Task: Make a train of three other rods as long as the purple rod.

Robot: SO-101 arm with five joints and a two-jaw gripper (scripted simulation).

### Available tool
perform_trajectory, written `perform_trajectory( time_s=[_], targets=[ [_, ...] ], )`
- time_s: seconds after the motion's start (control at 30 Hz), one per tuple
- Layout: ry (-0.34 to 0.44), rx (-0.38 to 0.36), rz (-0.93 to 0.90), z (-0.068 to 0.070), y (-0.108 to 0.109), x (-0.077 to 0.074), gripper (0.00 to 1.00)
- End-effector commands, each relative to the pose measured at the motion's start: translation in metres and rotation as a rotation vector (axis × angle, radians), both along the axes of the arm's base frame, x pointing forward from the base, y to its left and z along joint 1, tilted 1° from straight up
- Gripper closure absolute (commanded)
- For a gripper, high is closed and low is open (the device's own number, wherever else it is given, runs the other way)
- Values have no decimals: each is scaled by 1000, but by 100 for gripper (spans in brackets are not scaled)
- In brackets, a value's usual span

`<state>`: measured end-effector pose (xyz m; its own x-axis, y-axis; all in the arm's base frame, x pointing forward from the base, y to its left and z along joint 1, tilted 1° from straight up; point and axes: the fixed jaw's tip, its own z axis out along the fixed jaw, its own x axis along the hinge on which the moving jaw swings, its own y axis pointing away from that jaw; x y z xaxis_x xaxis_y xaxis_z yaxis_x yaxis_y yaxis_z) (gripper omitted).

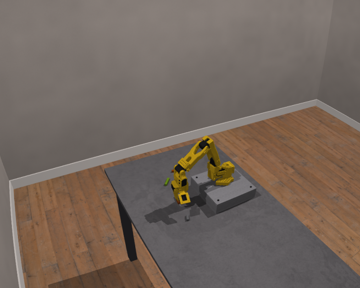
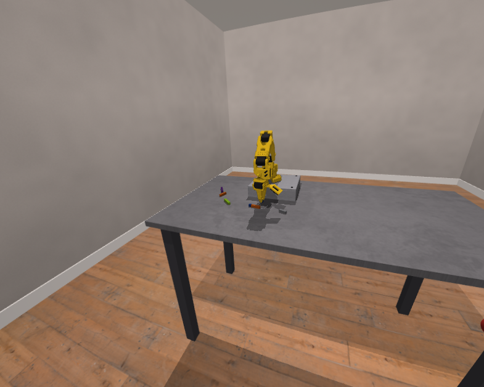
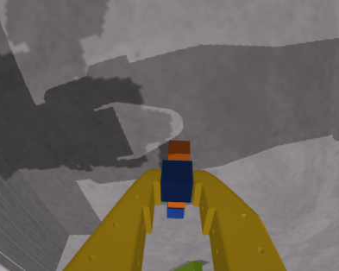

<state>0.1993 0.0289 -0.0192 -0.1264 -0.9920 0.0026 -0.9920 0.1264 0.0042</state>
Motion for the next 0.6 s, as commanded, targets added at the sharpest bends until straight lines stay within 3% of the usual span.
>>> perform_trajectory(
  time_s=[0.0,0.57],
  targets=[
    [-10,3,-17,2,-1,0,100],
    [-10,3,-17,-11,-1,0,100]
  ],
)
